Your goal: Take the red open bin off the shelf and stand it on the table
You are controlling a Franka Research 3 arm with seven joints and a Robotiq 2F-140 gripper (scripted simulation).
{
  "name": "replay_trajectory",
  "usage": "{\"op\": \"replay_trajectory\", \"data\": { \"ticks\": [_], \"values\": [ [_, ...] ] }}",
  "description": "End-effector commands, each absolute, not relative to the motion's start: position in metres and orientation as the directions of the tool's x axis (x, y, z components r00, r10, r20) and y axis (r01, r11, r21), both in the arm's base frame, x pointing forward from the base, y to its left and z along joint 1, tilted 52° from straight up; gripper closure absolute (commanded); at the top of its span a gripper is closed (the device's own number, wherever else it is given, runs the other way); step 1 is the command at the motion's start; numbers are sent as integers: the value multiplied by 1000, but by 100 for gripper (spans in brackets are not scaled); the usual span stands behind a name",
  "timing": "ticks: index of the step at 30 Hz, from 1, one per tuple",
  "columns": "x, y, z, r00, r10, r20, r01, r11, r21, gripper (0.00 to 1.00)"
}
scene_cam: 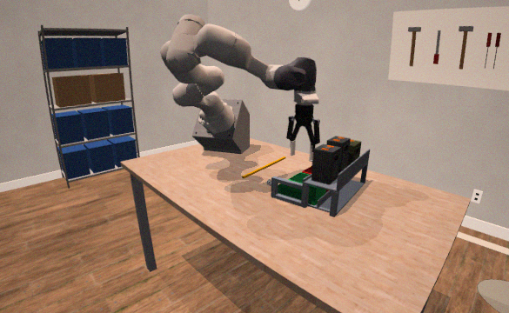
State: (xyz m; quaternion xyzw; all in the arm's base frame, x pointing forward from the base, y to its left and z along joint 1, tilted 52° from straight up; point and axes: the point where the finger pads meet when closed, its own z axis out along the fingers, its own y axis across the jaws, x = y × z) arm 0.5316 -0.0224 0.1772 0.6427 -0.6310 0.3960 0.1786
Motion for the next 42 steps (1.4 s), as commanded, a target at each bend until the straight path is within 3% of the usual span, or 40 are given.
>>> {"op": "replay_trajectory", "data": {
  "ticks": [1,42],
  "values": [
    [531,-23,177,-108,-669,736,-953,-141,-269,43],
    [521,-21,171,-102,-665,740,-954,-145,-262,43]
  ]
}}
